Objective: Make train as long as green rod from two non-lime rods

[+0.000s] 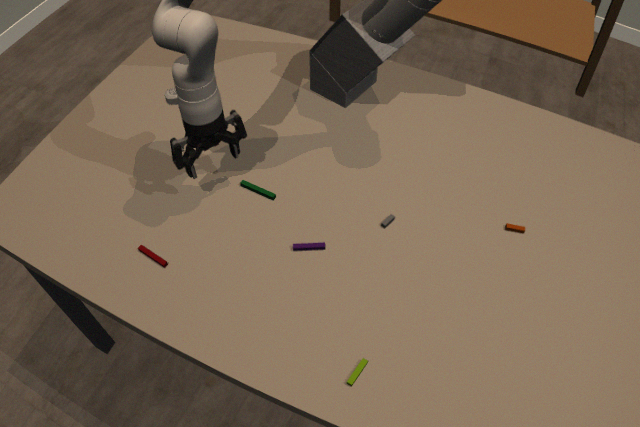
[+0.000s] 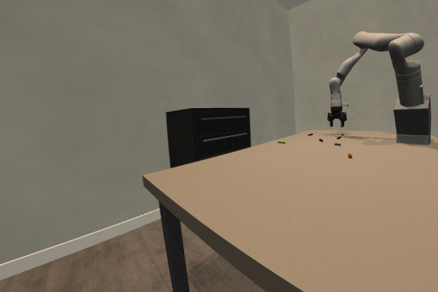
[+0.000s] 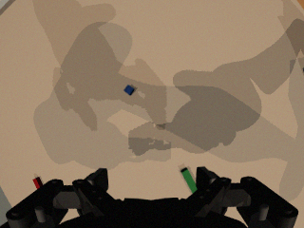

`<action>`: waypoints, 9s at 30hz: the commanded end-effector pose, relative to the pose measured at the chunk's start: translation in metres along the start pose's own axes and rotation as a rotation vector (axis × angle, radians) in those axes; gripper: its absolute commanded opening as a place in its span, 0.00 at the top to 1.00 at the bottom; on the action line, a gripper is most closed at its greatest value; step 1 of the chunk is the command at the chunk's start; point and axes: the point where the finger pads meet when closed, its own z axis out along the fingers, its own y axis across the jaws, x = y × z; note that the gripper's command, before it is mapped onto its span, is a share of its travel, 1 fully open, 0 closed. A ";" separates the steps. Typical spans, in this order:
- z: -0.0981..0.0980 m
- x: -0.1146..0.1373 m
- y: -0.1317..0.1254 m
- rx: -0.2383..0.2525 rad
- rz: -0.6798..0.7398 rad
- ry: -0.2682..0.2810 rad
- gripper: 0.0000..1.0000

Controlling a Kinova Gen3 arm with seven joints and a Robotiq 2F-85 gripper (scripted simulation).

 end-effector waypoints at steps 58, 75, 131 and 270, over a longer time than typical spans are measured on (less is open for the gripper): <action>-0.002 -0.067 -0.119 0.001 -1.325 0.009 0.00; -0.002 -0.067 -0.119 0.001 -1.325 0.009 0.00; -0.002 -0.067 -0.119 0.001 -1.325 0.009 0.00; -0.002 -0.067 -0.119 -0.007 -2.896 0.009 0.00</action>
